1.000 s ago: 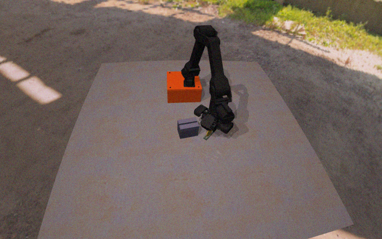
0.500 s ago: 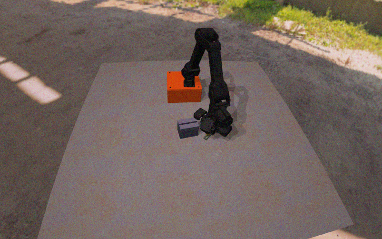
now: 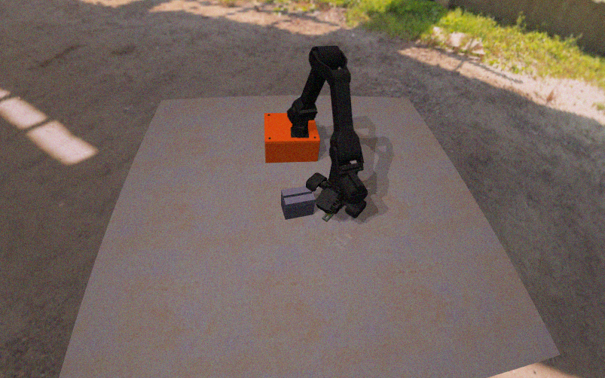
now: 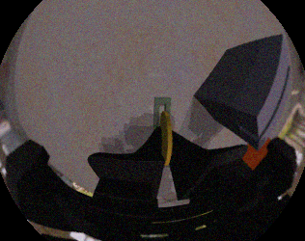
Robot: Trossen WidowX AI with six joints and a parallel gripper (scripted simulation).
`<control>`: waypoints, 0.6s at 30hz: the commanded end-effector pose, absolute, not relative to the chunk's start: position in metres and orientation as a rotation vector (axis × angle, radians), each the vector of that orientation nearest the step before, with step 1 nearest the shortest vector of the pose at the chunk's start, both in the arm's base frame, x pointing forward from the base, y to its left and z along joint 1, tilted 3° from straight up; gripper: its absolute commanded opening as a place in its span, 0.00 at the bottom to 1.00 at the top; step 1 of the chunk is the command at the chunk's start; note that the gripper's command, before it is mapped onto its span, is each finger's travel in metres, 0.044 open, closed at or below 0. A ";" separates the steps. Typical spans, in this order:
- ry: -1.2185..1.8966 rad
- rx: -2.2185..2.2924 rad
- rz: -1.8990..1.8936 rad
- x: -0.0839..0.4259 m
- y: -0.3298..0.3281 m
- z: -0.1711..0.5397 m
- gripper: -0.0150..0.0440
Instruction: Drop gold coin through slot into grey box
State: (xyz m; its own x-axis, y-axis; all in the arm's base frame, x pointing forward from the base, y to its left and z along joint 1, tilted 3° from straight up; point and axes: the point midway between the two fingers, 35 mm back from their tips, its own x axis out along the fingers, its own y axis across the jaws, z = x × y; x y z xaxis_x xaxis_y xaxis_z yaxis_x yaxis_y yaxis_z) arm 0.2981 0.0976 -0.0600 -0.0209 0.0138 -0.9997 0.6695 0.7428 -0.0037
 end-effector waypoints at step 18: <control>1.527 0.577 -0.545 0.299 0.098 -0.041 0.25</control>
State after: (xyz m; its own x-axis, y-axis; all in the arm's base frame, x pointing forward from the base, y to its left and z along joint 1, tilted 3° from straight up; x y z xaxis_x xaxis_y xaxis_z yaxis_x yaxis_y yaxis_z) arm 0.2965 0.0970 -0.0489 -0.0226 0.0241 -0.9995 0.6578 0.7532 0.0033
